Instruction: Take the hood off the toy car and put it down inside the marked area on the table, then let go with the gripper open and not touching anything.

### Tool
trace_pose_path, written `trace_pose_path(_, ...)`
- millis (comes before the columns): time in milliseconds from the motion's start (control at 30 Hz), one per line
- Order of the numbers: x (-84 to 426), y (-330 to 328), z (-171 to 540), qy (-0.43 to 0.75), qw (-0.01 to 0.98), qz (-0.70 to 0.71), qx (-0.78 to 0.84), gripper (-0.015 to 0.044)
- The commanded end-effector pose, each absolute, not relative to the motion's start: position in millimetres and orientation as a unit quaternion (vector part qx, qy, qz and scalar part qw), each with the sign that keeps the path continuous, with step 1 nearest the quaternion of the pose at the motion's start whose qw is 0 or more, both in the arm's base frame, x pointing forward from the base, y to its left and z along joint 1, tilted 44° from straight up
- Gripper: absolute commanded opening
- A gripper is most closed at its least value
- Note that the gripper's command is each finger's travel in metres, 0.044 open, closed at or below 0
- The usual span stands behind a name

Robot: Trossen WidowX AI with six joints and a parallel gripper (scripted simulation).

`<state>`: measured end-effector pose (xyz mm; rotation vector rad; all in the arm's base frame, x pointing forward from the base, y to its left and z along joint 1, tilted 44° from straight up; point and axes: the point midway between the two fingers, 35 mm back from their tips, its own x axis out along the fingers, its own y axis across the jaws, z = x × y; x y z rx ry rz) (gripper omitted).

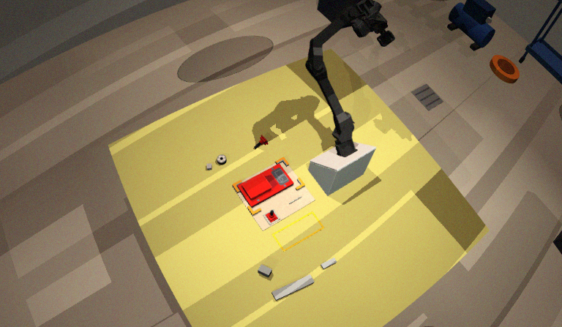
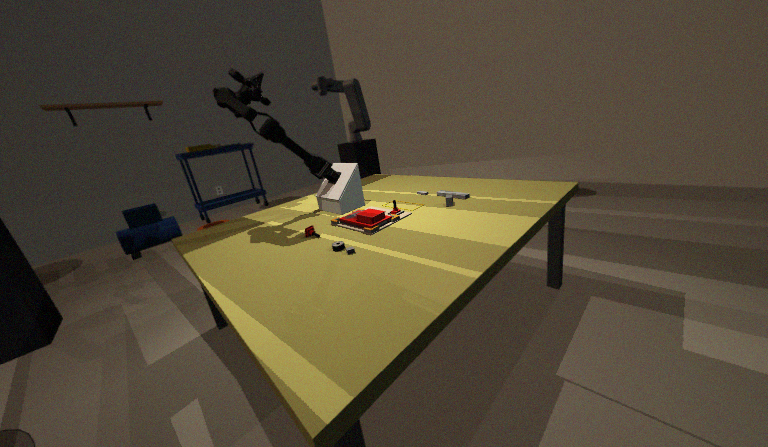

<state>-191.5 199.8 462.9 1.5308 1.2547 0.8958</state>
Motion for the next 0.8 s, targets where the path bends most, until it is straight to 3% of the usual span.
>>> trace_pose_path(0,-190,201,463,0.51,0.468,0.364,0.623,0.0026)
trace_pose_path(533,-78,323,383,0.31,0.783,0.282,0.459,0.044)
trace_pose_path(767,10,344,338,0.268,0.874,0.186,0.359,0.044)
